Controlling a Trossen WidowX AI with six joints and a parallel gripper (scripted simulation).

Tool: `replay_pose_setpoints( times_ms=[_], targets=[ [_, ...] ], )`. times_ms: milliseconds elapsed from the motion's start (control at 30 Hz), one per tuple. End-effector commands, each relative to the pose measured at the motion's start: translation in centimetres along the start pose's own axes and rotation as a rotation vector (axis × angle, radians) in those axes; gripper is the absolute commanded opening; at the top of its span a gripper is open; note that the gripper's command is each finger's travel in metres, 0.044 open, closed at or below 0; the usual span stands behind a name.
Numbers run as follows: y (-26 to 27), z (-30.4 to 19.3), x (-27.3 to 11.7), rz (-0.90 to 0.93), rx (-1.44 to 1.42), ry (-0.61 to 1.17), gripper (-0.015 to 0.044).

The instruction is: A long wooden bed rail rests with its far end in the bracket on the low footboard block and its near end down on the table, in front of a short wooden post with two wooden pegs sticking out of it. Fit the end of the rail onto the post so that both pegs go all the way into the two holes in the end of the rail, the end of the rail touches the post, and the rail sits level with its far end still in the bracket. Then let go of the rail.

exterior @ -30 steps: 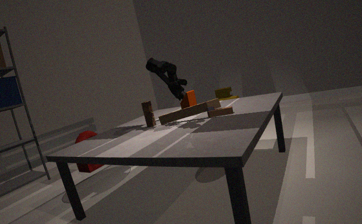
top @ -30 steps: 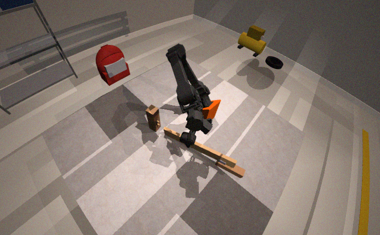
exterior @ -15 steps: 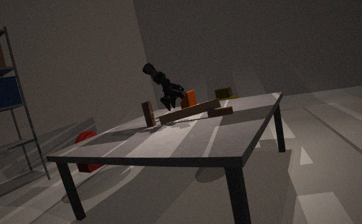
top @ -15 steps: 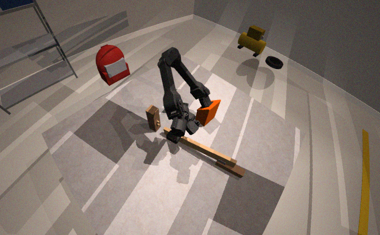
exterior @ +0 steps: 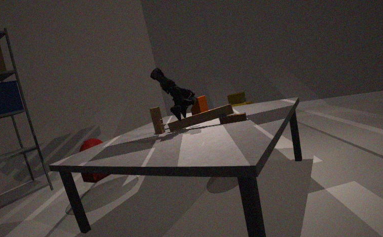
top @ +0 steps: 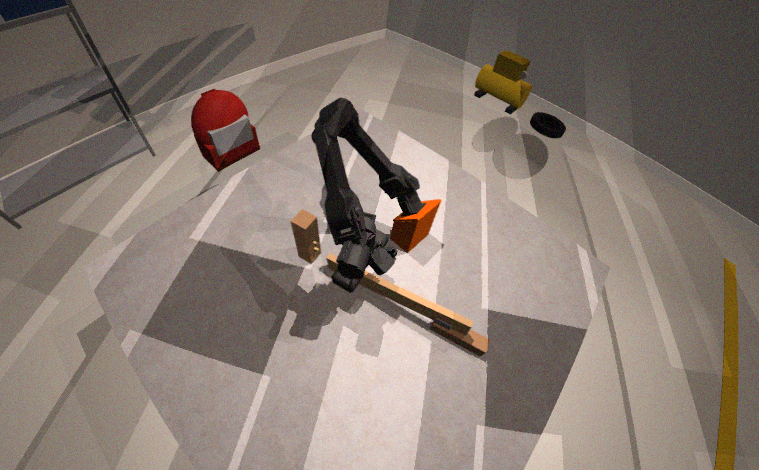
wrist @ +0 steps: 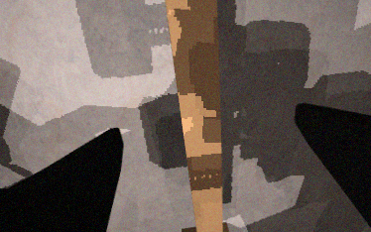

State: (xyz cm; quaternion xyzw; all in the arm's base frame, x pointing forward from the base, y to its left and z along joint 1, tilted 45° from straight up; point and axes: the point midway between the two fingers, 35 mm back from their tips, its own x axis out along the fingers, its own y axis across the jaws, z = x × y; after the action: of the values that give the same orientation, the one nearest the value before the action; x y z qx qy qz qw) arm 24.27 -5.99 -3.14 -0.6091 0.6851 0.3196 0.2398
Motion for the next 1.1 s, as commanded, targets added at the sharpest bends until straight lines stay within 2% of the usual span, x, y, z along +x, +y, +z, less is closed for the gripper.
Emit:
replay_pose_setpoints(
  times_ms=[0,833,1067],
  targets=[
    [0.2,0.0,0.8,0.006,-0.006,0.004,0.0440],
    [0.5,-0.3,4.5,0.008,-0.006,0.010,0.0440],
    [0.5,-0.3,4.5,0.008,-0.006,0.010,0.0256]
  ],
)
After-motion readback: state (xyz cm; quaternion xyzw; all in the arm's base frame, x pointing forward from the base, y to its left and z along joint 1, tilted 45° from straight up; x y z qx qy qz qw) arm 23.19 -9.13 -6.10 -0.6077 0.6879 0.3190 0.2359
